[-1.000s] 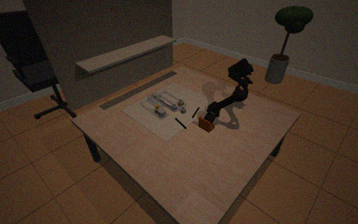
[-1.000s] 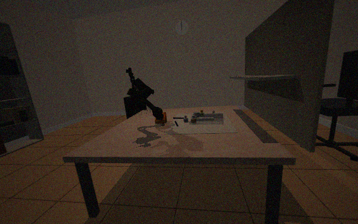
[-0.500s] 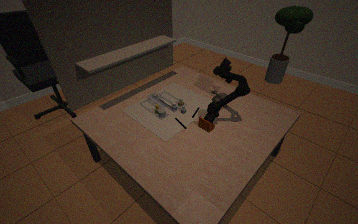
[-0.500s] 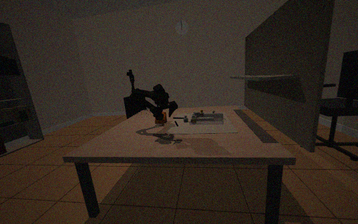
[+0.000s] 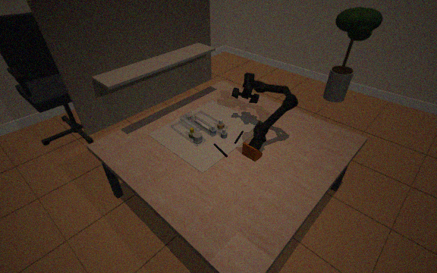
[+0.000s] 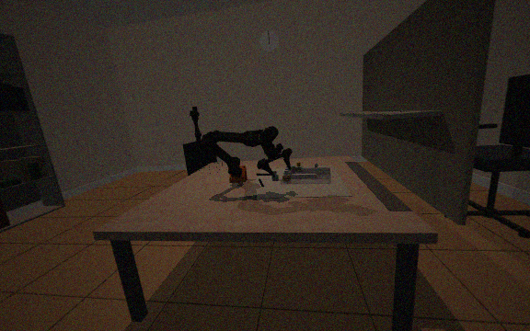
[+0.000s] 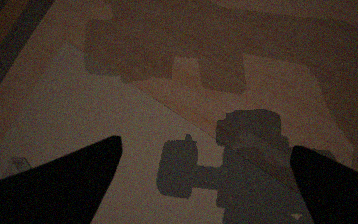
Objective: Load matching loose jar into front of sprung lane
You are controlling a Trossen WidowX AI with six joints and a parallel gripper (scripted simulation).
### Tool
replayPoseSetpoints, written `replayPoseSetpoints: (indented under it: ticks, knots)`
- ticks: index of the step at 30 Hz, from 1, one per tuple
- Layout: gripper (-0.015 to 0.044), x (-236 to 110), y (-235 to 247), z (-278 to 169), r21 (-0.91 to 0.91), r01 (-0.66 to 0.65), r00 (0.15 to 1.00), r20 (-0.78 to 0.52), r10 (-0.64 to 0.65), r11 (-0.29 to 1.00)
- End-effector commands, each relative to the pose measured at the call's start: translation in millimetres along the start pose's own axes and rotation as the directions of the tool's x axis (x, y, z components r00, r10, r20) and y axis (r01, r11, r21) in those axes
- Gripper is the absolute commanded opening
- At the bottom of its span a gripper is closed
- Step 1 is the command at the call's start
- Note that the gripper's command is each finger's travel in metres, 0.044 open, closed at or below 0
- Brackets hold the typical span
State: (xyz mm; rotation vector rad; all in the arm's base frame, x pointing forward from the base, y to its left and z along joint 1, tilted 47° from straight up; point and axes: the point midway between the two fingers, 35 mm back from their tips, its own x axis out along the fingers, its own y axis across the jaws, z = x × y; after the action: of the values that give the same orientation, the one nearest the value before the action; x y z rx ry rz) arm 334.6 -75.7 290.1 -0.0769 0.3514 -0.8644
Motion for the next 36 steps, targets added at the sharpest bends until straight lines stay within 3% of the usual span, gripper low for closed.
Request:
replayPoseSetpoints:
  ticks: [1, 5, 10, 17, 23, 36]
  knots:
    - [0.044, -7, 43, -38, -0.126, -0.101, 0.989, -0.118, 0.086, 0.987]
    - [0.044, -25, 83, -94, -0.286, -0.212, 0.952, -0.277, 0.131, 0.934]
    - [0.044, -57, 108, -162, -0.47, -0.318, 0.889, -0.45, 0.087, 0.823]
    - [0.044, -119, 96, -249, -0.746, -0.383, 0.809, -0.555, -0.192, 0.544]
    - [0.044, -122, 92, -250, -0.772, -0.379, 0.806, -0.547, -0.228, 0.511]
    - [0.044, -86, 81, -275, -0.772, -0.378, 0.806, -0.546, -0.228, 0.511]
